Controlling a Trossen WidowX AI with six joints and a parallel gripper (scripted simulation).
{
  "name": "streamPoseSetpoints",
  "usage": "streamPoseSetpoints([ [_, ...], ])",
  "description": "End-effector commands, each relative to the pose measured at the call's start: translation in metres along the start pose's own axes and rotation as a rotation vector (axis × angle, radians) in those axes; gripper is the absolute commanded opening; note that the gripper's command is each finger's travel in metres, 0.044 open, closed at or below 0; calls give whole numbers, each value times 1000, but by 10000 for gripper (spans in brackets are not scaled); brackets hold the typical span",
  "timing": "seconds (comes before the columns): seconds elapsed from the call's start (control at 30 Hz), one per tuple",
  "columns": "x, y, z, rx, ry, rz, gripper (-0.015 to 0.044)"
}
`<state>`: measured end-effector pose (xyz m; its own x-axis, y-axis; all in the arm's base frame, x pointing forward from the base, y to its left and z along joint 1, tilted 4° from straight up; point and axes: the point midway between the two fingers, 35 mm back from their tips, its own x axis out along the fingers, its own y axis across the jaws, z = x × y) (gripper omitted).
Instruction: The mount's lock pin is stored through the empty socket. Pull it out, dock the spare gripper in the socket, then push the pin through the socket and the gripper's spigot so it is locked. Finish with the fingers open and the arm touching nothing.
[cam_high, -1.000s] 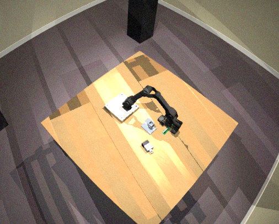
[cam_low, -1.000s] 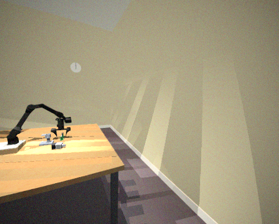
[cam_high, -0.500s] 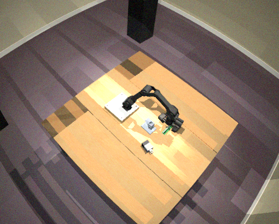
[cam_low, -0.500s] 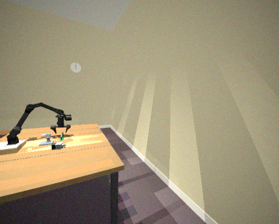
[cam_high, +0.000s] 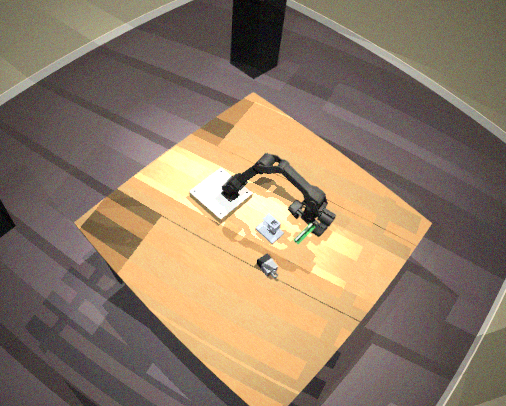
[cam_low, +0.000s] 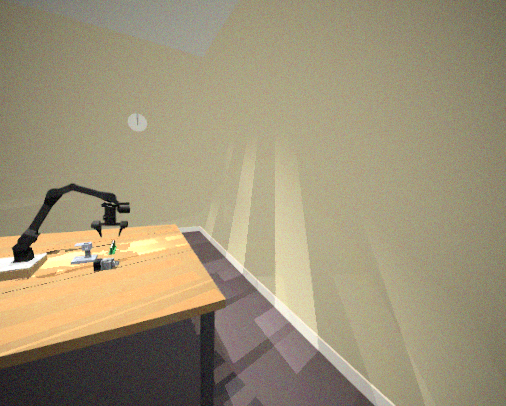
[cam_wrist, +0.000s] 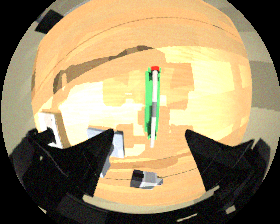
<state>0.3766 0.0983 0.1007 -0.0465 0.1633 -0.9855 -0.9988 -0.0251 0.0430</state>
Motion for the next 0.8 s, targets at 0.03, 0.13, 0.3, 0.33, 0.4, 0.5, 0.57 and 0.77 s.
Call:
streamPoseSetpoints([
  [0.03,-13,1,1,0,0,0,440],
  [0.13,-11,1,1,2,0,2,440],
  [0.3,-24,0,3,2,0,2,440],
  [0.33,-29,0,3,2,0,2,440],
  [0.4,-40,0,4,2,0,1,440],
  [0.5,-58,2,6,2,0,1,440],
  [0.57,-68,4,7,2,0,0,440],
  [0.77,-59,-11,-28,264,-38,-135,440],
])
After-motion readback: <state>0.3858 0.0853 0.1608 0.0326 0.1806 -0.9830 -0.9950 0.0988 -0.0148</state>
